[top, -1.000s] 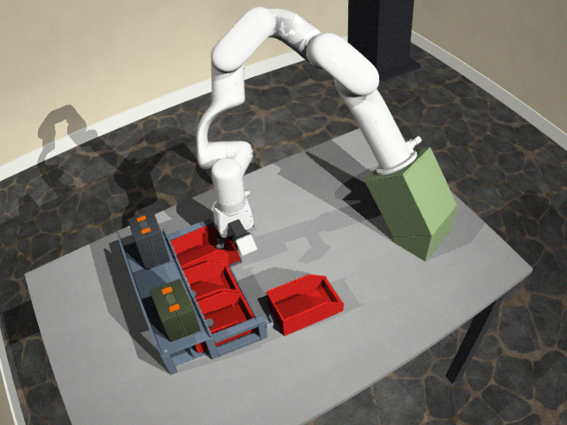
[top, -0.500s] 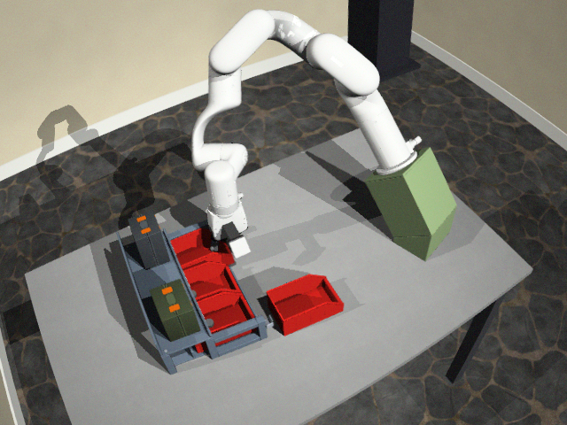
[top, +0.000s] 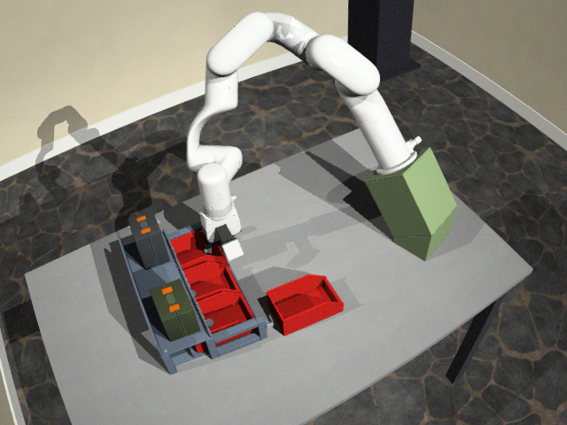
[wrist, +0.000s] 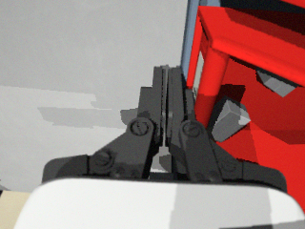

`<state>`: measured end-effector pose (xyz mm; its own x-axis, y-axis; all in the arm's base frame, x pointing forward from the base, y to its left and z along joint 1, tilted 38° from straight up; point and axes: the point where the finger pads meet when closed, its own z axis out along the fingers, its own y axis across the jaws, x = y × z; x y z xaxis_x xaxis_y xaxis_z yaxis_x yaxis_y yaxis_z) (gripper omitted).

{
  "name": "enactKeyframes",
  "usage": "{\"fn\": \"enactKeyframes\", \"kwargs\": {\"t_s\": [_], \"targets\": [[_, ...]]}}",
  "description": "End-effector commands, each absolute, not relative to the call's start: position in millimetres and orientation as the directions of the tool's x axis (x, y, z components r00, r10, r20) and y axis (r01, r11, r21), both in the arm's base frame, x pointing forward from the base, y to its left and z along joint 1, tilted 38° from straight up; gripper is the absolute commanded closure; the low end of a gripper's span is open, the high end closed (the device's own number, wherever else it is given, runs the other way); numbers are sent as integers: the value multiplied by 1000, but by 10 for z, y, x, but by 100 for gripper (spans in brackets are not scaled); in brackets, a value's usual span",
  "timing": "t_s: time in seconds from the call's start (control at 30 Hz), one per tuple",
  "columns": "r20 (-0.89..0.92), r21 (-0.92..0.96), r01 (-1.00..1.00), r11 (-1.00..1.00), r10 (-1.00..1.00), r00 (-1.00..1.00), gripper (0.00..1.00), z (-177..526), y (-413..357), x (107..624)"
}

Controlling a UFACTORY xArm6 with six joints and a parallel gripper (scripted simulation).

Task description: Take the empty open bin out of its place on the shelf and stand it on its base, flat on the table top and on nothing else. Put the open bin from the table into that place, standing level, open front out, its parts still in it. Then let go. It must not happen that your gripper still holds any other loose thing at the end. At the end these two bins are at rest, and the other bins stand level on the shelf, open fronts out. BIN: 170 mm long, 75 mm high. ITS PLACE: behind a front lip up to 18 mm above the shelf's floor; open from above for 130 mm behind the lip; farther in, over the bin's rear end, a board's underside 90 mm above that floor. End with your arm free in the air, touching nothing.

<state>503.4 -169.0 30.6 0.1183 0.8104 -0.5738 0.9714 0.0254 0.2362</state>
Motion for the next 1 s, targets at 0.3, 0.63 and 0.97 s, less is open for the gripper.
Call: {"fn": "enactKeyframes", "kwargs": {"t_s": [0.3,0.63,0.97], "targets": [[-573,239,971,27,811,119,100,345,-1681,5156],[-573,239,971,27,811,119,100,350,-1681,5176],[-573,239,971,27,811,119,100,350,-1681,5177]]}}
